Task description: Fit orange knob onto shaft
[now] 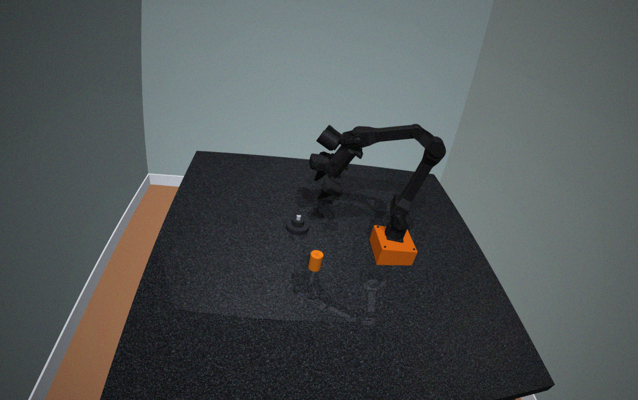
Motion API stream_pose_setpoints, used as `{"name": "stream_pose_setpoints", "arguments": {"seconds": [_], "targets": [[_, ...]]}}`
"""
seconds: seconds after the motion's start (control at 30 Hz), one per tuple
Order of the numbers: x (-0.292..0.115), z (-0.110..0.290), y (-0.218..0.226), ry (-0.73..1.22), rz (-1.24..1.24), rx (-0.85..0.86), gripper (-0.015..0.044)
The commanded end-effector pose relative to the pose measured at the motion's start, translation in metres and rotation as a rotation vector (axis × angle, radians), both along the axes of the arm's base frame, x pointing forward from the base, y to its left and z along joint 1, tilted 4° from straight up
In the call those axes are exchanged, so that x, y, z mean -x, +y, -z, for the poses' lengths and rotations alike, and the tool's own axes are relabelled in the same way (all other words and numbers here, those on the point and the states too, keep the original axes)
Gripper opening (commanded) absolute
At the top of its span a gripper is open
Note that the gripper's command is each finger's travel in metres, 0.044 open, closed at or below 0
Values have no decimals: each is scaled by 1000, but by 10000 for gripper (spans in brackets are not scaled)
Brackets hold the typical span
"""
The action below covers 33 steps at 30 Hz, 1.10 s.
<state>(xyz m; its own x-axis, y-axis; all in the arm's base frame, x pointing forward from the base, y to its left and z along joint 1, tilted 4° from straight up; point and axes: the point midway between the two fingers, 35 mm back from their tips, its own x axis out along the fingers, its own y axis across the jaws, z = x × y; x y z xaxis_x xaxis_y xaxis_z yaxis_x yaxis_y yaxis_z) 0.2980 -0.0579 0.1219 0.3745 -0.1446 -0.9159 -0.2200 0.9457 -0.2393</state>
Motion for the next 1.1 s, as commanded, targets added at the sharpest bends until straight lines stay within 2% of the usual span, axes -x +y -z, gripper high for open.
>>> {"name": "stream_pose_setpoints", "arguments": {"seconds": [0.0, 0.23, 0.4, 0.57, 0.7, 1.07], "targets": [[-5, 12, 56, 109, -150, -41, 440], [2, 31, 153, 304, -448, -31, 440], [22, 42, 211, 437, -610, -1, 440], [25, 43, 216, 455, -628, 4, 440], [26, 75, 215, 455, -628, 4, 440], [25, 93, 214, 455, -628, 4, 440]]}}
